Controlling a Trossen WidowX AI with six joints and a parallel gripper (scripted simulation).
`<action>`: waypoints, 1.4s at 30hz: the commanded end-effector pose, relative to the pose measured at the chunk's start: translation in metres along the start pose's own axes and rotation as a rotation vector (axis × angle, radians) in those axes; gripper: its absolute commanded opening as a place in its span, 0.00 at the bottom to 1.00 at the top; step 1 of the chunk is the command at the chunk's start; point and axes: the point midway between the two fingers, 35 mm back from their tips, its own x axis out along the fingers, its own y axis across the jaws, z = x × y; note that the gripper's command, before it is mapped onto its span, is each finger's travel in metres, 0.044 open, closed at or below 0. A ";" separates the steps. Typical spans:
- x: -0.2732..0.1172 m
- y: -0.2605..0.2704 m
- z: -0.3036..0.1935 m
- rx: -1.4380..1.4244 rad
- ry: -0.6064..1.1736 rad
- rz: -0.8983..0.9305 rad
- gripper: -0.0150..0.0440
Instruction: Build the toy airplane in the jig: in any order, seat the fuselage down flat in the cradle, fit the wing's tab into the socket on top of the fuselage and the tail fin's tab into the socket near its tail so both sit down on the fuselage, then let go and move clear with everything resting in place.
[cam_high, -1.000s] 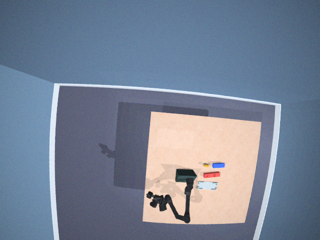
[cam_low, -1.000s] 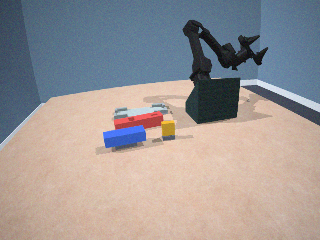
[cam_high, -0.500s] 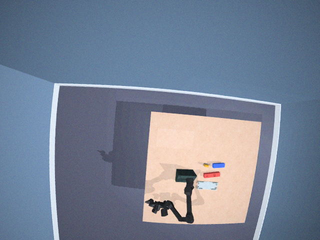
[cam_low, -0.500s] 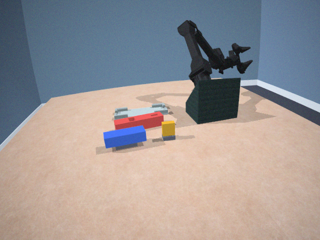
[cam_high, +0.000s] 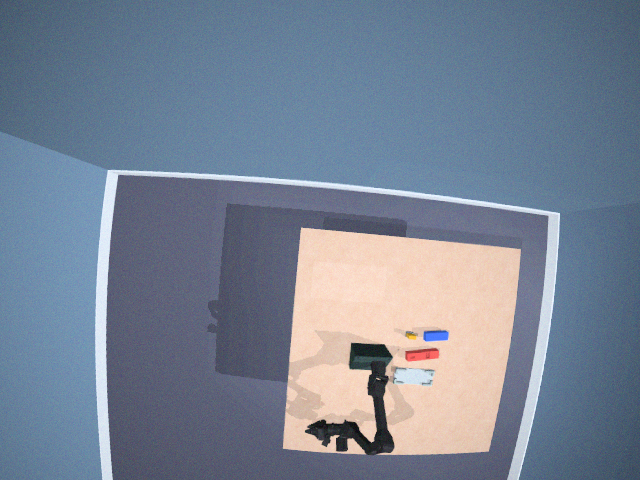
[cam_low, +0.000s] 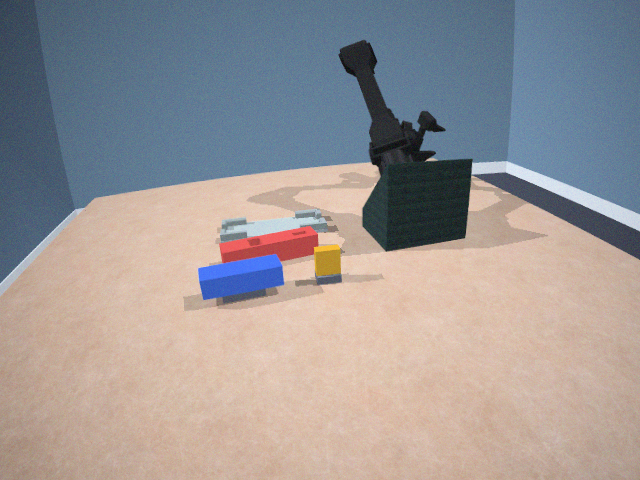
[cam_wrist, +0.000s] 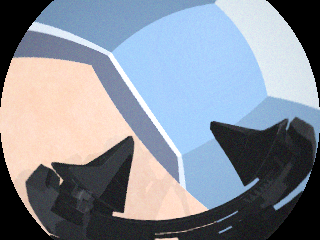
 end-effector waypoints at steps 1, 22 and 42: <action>-0.035 0.037 0.035 0.044 -0.057 0.177 1.00; -0.323 0.148 0.106 0.106 -0.195 1.141 1.00; -0.595 0.110 -0.052 -0.444 -0.075 1.730 1.00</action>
